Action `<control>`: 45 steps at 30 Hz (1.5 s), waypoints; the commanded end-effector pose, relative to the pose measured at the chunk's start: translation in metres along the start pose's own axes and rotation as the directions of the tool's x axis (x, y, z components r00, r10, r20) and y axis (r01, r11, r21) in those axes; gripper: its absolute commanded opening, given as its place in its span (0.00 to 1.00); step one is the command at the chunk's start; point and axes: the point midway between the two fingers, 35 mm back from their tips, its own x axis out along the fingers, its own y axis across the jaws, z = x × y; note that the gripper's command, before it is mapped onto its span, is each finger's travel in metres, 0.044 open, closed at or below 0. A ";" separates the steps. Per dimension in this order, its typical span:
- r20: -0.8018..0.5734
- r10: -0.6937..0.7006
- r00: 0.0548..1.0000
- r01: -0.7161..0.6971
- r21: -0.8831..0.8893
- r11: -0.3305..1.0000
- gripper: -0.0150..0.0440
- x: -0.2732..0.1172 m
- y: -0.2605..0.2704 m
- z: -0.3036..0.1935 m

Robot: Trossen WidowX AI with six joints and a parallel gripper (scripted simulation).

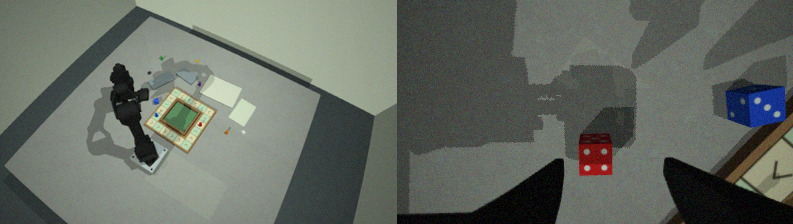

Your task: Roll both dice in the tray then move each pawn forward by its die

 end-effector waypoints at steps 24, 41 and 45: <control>-0.068 -0.015 0.998 0.014 -0.024 1.000 0.72 0.038 0.009 -0.015; -0.067 -0.016 0.998 0.014 -0.022 1.000 0.50 0.054 0.009 -0.017; -0.067 -0.016 0.998 0.014 -0.022 1.000 0.39 0.054 0.009 -0.017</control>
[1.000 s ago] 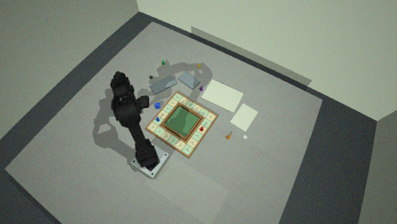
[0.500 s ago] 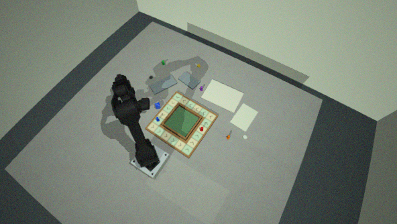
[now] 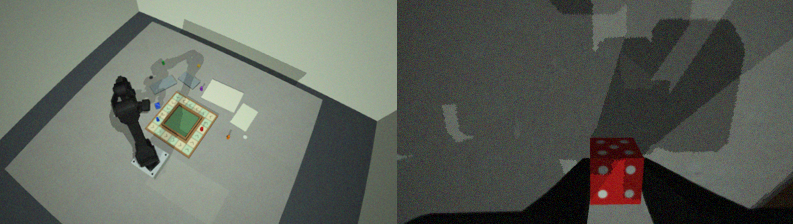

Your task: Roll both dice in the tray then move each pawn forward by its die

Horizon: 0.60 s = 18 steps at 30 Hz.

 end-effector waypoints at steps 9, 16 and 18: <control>0.000 0.004 1.000 -0.004 0.004 1.000 0.25 -0.018 0.002 0.002; 0.000 0.004 1.000 -0.004 0.004 1.000 0.25 -0.071 0.004 0.002; 0.000 0.004 1.000 -0.004 0.004 1.000 0.25 -0.087 0.004 -0.001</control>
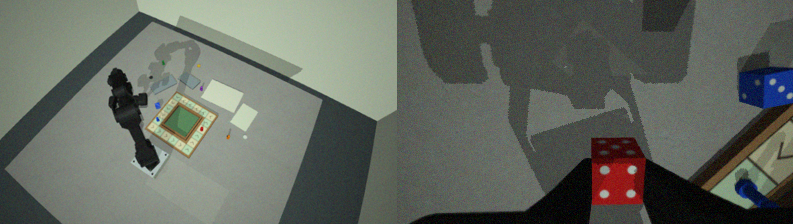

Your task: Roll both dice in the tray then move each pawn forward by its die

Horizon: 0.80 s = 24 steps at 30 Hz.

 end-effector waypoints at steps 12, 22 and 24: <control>0.004 0.004 1.000 -0.004 0.014 1.000 0.25 -0.063 -0.004 -0.009; 0.005 0.004 1.000 -0.004 0.130 0.992 0.25 -0.055 -0.055 -0.002; 0.005 0.003 1.000 -0.004 0.153 0.988 0.25 -0.054 -0.065 -0.002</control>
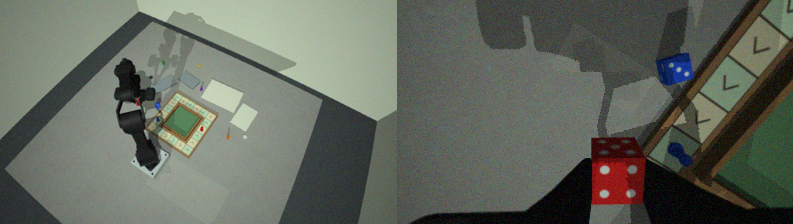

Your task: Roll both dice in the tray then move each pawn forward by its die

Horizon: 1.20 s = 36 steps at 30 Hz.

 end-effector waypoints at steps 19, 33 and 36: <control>0.001 -0.005 1.000 0.005 0.255 0.967 0.25 0.017 -0.114 -0.003; -0.001 -0.013 1.000 0.012 0.410 0.912 0.25 0.026 -0.179 -0.026; -0.002 -0.015 1.000 0.014 0.442 0.897 0.25 0.029 -0.192 -0.033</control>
